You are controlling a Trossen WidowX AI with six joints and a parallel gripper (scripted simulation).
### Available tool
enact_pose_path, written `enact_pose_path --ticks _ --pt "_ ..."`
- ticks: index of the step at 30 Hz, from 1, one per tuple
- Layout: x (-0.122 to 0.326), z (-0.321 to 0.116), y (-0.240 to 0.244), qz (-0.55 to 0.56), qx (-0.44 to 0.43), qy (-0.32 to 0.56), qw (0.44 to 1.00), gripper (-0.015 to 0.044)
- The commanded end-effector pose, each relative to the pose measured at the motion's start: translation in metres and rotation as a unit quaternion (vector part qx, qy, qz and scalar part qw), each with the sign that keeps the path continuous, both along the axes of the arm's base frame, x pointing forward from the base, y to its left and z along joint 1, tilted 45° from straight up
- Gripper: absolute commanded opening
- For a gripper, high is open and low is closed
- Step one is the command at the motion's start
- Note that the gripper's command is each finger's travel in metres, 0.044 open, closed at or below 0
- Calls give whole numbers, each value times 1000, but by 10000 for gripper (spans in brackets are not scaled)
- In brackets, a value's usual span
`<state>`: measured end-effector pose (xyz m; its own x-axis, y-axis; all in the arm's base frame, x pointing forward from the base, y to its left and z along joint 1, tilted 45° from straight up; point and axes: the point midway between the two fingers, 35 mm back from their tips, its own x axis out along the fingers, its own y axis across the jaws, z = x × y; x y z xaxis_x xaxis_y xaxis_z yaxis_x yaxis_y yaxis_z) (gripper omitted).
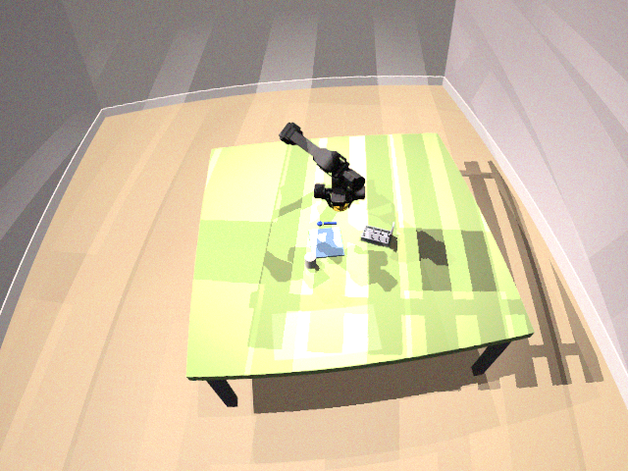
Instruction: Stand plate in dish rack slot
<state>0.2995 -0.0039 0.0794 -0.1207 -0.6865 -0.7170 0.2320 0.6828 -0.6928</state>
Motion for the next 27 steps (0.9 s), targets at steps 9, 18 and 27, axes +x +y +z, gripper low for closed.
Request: enact_pose_path --ticks 9,18,27 --pt "-32 -46 46 -98 -21 -83 991 0" --pt "-36 -61 38 -88 25 -30 995 0" --pt "-41 -85 26 -58 110 41 991 0"
